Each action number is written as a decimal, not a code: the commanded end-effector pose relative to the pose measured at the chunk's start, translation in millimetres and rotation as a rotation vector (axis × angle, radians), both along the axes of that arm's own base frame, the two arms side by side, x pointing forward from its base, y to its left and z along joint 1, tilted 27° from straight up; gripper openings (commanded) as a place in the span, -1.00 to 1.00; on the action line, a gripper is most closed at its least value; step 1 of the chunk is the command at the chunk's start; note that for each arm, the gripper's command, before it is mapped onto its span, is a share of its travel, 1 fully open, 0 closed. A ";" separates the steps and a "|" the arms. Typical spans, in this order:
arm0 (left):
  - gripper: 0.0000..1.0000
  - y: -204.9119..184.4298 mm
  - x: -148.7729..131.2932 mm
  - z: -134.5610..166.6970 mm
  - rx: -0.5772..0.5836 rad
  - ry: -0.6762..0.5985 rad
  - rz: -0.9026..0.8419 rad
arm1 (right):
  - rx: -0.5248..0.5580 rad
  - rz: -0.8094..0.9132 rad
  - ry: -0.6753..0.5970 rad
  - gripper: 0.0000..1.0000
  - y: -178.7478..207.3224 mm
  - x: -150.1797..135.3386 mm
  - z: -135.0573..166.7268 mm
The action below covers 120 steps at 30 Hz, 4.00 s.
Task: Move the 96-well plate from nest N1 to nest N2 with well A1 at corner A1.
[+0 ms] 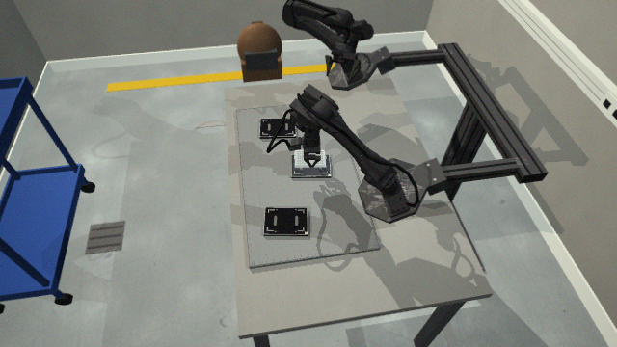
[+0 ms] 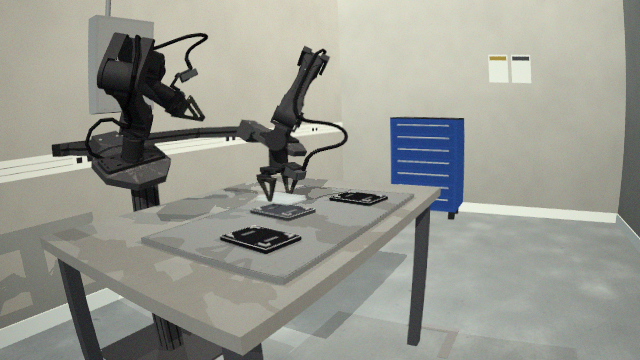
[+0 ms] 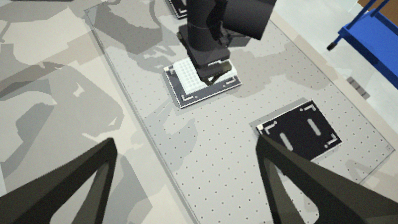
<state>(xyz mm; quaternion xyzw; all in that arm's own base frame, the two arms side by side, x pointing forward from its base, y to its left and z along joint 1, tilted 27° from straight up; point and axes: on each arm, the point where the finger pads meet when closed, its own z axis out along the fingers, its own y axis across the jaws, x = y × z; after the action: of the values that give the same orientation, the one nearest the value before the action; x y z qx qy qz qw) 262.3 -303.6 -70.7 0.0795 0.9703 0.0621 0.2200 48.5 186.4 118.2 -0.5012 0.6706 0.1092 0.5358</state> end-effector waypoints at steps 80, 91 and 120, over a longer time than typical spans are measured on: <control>0.61 -0.9 3.3 -0.3 -0.004 -0.005 -0.011 | 0.031 0.001 -0.006 1.00 4.3 -3.3 12.5; 0.61 0.7 1.2 -0.7 -0.002 -0.003 -0.005 | 0.031 0.001 -0.006 1.00 4.3 -3.3 12.5; 0.61 5.3 13.9 -24.9 0.019 0.010 -0.004 | 0.031 0.001 -0.006 1.00 4.3 -3.3 12.5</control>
<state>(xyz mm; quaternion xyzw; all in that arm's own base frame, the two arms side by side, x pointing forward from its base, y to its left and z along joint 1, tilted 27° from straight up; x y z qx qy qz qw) 273.4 -294.8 -96.2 0.0804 0.9712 0.0685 0.2135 48.5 186.4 118.2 -0.5012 0.6706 0.1092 0.5358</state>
